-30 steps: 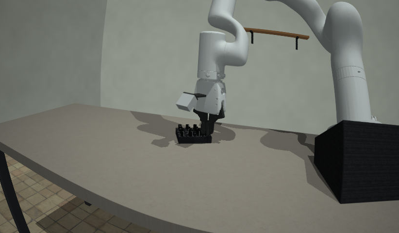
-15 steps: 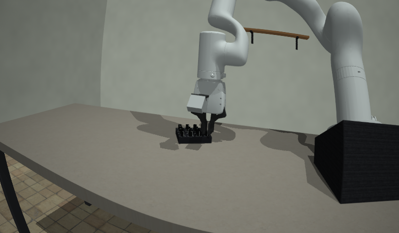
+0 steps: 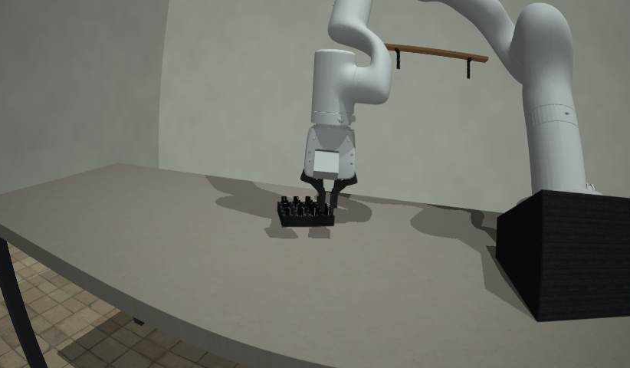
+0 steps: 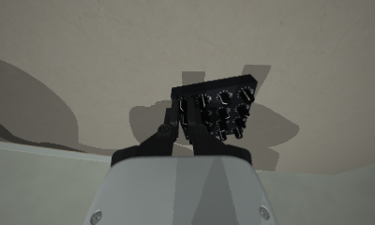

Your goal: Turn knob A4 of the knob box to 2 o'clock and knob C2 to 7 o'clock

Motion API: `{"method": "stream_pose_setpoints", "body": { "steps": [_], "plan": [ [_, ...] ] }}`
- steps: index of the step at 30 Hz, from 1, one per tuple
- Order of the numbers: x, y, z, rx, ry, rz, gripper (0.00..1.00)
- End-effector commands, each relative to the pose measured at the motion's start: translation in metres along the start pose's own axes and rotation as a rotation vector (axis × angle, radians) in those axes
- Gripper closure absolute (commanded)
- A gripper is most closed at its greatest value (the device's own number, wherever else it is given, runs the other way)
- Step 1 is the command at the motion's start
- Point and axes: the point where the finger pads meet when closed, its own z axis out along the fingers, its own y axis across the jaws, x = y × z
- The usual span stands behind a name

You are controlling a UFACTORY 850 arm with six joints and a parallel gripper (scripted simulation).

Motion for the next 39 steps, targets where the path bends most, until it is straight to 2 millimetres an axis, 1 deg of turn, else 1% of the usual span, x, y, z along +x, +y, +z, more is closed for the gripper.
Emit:
{"method": "stream_pose_setpoints", "body": {
  "steps": [1,6,18,39],
  "plan": [
    [-0.0002,0.0006,-0.0005,0.004,0.002,-0.062,0.92],
    [-0.0002,0.0006,-0.0005,0.004,0.002,-0.124,0.92],
    [-0.0002,0.0006,-0.0005,0.003,0.002,-0.192,0.92],
    [-0.0002,0.0006,-0.0005,0.003,0.002,-0.206,0.92]
  ]
}}
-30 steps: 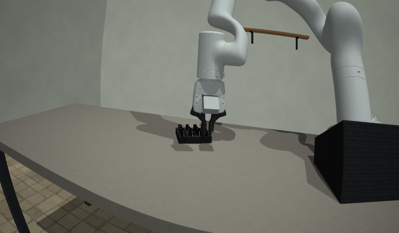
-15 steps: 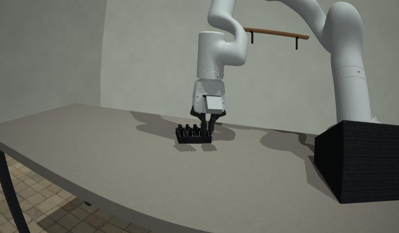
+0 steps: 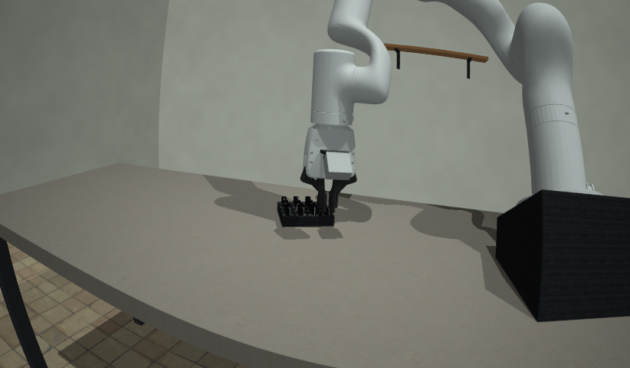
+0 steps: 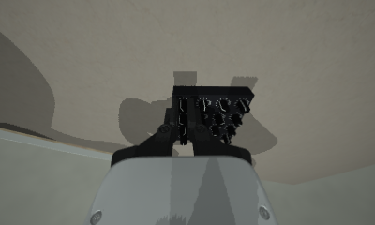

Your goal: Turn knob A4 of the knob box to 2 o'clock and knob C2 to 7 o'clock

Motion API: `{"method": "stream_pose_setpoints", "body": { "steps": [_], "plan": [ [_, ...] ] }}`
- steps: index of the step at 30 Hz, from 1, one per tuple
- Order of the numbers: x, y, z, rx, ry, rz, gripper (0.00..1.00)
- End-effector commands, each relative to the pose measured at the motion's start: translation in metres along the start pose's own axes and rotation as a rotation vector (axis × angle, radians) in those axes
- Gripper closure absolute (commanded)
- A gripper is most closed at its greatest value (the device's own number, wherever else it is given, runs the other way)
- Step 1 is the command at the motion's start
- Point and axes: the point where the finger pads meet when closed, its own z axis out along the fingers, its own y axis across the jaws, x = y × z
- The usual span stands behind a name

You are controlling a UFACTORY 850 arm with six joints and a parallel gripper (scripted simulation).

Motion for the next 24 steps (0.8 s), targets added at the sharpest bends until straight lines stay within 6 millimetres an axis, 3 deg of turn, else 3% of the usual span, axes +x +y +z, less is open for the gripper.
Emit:
{"method": "stream_pose_setpoints", "body": {
  "steps": [1,3,4,24],
  "plan": [
    [-0.0003,0.0005,-0.0004,-0.001,-0.001,0.0,0.92],
    [-0.0003,0.0005,-0.0004,-0.001,-0.001,0.0,0.92],
    [-0.0003,0.0005,-0.0004,-0.001,-0.001,0.0,0.81],
    [-0.0003,0.0005,-0.0005,-0.001,-0.001,0.0,0.81]
  ]
}}
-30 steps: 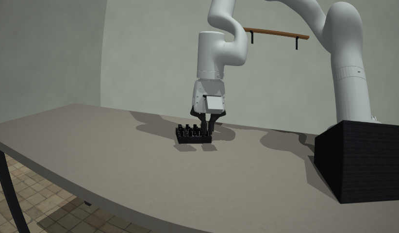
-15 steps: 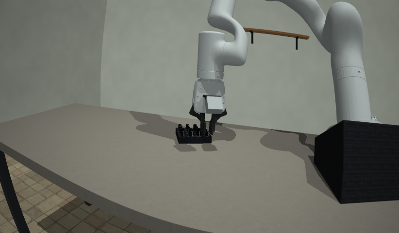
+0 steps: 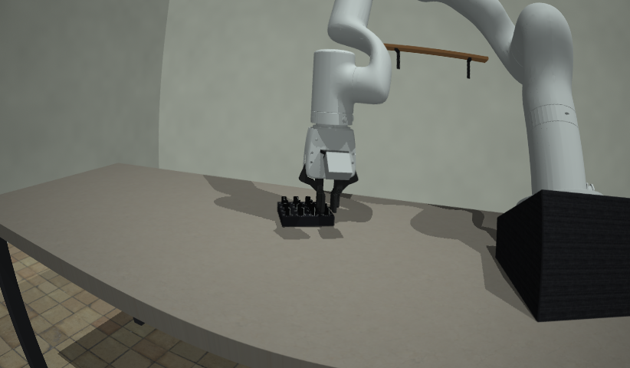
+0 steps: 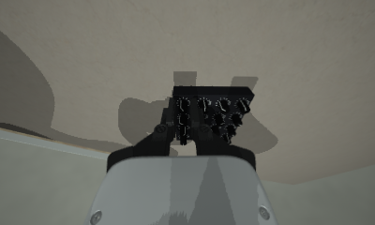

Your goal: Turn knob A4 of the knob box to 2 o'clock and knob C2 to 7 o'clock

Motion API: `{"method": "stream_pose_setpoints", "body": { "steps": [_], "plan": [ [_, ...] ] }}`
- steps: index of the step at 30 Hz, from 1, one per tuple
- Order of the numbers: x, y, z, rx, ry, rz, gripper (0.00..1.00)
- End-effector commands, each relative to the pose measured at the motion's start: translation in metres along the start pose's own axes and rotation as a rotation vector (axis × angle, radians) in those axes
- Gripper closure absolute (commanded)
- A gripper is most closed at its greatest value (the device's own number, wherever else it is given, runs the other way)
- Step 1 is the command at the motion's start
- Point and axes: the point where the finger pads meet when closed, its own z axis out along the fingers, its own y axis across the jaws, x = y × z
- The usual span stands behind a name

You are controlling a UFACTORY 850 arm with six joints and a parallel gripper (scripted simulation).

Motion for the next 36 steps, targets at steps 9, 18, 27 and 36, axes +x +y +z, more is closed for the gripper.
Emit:
{"method": "stream_pose_setpoints", "body": {
  "steps": [9,18,27,36],
  "plan": [
    [0.0,0.001,-0.013,-0.001,-0.001,0.0,0.81],
    [0.0,0.001,-0.031,-0.001,-0.001,0.0,0.81],
    [0.0,0.001,-0.036,-0.001,-0.001,0.0,0.81],
    [0.0,0.001,-0.036,-0.001,-0.001,0.0,0.81]
  ]
}}
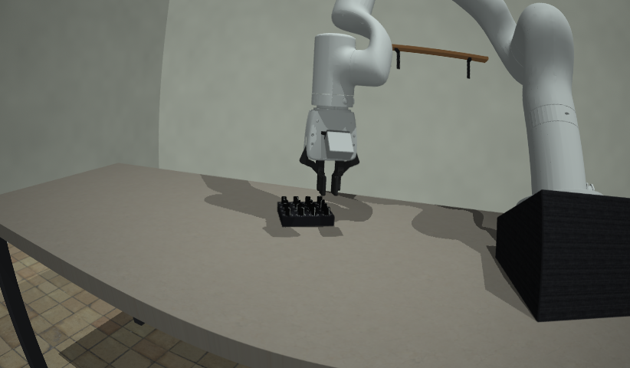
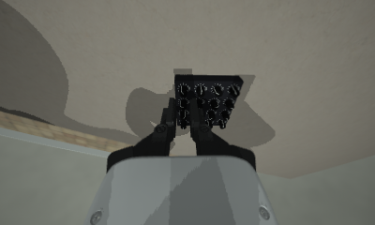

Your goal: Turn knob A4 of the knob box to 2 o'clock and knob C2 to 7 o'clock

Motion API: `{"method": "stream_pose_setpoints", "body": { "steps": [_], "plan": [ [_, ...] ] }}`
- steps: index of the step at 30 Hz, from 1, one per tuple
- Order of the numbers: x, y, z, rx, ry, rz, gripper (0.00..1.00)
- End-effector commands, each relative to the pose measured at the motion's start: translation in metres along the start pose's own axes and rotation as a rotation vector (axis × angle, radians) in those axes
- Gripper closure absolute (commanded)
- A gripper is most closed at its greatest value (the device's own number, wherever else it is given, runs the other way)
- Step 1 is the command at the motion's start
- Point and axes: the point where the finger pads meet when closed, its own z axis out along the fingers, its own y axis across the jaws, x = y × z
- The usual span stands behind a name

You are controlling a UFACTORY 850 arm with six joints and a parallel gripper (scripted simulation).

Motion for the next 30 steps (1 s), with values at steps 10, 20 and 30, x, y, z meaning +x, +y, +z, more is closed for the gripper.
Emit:
{"method": "stream_pose_setpoints", "body": {
  "steps": [10,20,30],
  "plan": [
    [-0.052,0.052,-0.02,-0.002,0.0,0.044,0.81],
    [-0.053,0.053,-0.02,-0.002,0.001,0.044,0.81],
    [-0.053,0.053,-0.02,-0.002,0.001,0.044,0.81]
  ]
}}
